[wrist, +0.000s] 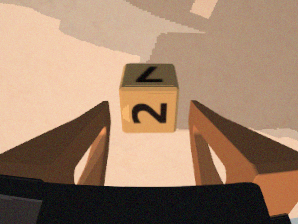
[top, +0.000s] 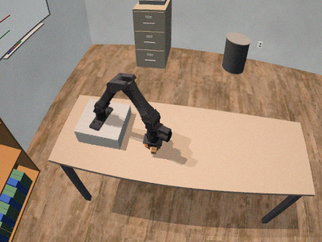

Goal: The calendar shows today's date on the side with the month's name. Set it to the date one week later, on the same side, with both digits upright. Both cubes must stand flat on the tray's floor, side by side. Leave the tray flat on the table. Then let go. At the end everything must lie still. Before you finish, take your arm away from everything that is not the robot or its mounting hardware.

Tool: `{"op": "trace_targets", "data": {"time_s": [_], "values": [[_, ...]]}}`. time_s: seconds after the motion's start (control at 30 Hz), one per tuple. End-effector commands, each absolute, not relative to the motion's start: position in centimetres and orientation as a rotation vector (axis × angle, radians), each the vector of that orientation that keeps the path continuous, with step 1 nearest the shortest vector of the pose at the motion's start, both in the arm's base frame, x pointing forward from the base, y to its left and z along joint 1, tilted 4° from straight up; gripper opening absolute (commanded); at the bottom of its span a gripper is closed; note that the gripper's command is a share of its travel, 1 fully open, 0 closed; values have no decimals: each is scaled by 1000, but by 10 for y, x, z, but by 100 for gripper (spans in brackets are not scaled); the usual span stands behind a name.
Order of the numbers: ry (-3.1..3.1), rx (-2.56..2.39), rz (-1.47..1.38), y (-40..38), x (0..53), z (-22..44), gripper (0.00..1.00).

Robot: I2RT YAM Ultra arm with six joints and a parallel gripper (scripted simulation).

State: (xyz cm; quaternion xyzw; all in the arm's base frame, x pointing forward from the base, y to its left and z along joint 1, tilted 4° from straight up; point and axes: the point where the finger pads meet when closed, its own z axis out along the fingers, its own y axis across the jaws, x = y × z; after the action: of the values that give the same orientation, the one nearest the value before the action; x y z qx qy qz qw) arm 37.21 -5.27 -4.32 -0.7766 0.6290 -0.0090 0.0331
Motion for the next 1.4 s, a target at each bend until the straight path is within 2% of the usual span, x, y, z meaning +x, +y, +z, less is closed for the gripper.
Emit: {"op": "trace_targets", "data": {"time_s": [0.0,1.37], "values": [[1930,-2382,-35,-52,374,-44,45],[1930,-2382,-35,-51,375,-58,45]]}}
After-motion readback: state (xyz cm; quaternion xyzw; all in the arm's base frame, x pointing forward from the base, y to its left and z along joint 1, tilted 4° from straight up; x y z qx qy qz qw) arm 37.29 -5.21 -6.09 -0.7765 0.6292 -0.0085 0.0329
